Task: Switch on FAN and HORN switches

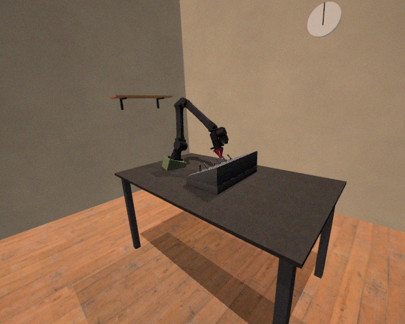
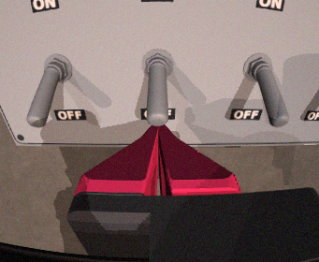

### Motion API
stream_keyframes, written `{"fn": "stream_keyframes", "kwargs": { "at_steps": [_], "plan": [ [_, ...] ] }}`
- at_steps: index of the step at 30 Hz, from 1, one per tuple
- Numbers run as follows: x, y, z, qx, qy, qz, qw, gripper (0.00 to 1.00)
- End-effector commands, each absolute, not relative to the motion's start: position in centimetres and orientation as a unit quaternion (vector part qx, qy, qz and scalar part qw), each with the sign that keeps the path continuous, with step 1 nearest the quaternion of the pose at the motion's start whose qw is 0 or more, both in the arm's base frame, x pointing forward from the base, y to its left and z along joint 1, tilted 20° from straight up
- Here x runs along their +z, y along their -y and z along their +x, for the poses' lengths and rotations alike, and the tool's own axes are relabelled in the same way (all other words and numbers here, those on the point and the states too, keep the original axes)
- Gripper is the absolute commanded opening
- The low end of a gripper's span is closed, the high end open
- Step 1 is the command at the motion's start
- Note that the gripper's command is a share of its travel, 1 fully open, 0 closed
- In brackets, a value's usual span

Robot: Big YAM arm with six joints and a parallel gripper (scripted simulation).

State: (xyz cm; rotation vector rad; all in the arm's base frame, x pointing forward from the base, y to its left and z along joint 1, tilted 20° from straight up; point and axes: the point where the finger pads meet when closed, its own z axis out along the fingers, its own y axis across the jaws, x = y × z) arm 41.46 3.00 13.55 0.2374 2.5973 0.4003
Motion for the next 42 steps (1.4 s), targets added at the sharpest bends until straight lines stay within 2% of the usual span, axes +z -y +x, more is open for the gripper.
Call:
{"fn": "stream_keyframes", "kwargs": {
  "at_steps": [1,42],
  "plan": [
    [17.25,-1.72,45.46,0.141,-0.94,0.089,0.297,0.0],
    [17.64,-1.5,46.12,0.141,-0.94,0.089,0.297,0.0]
  ]
}}
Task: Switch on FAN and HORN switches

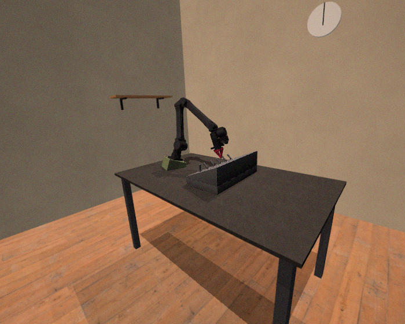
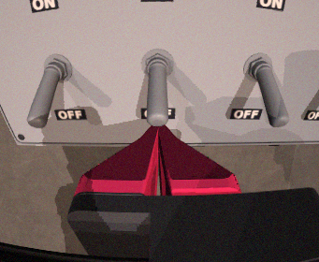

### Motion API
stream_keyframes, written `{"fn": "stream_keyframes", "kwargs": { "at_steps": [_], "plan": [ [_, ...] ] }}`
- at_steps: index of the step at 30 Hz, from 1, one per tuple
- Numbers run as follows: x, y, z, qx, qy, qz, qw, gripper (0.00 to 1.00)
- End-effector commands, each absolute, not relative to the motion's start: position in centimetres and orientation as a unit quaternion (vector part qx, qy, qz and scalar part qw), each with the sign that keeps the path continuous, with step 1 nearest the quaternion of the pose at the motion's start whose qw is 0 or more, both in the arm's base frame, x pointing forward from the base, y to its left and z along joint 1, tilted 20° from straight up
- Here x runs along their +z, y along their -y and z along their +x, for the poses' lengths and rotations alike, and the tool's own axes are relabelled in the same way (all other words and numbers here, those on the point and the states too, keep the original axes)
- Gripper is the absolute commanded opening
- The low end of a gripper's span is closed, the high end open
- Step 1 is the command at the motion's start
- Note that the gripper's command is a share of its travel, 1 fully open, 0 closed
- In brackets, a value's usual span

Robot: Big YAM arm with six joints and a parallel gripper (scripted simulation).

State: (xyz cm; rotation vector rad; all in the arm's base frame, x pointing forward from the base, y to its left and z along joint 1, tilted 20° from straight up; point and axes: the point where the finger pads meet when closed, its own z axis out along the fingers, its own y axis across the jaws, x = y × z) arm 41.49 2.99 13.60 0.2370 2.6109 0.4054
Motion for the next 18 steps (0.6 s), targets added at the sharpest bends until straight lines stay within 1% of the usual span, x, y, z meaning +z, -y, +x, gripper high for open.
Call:
{"fn": "stream_keyframes", "kwargs": {
  "at_steps": [1,18],
  "plan": [
    [17.64,-1.5,46.12,0.141,-0.94,0.089,0.297,0.0],
    [17.74,-1.44,46.3,0.141,-0.94,0.09,0.297,0.0]
  ]
}}
